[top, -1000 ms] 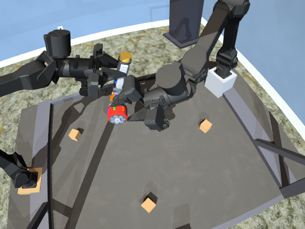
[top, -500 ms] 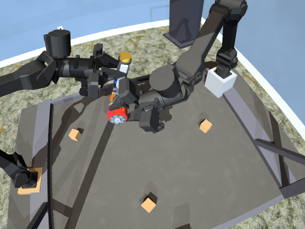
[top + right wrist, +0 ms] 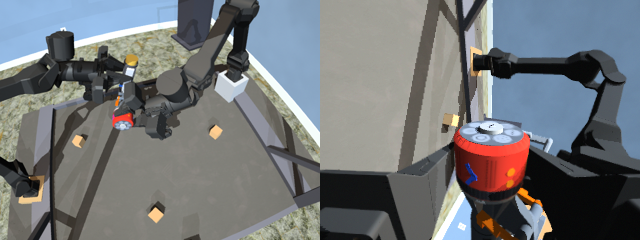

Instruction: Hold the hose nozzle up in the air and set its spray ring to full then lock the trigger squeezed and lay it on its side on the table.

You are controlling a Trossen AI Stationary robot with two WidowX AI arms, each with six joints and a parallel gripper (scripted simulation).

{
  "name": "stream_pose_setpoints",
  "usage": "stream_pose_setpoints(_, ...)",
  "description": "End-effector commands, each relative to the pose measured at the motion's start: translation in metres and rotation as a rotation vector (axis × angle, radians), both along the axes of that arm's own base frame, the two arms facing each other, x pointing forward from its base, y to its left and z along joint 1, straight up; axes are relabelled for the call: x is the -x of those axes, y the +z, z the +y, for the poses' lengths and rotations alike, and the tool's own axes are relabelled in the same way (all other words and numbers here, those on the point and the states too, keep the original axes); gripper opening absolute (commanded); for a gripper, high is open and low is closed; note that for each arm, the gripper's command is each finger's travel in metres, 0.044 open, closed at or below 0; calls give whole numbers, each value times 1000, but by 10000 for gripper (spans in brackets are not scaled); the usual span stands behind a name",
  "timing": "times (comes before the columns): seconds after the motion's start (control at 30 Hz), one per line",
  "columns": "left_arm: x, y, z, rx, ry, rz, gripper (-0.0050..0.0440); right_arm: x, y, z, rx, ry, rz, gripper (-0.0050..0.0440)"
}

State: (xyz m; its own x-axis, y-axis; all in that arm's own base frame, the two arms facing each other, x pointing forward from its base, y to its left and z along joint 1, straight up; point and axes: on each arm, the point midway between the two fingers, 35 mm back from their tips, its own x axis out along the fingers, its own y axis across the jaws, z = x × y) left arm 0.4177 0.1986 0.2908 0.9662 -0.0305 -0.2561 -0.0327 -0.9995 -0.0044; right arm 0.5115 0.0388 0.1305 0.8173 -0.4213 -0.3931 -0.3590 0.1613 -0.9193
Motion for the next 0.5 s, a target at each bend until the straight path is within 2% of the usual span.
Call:
stream_pose_setpoints(0.0,1,16,-1,-20,1,-34,167,0,5,1,27,3,-66,0)
stream_pose_setpoints(0.37,1,16,-1,-20,1,-34,167,2,-2,1,118,5,-232,0)
stream_pose_setpoints(0.47,1,16,-1,-20,1,-34,167,0,0,2,102,6,-209,0)
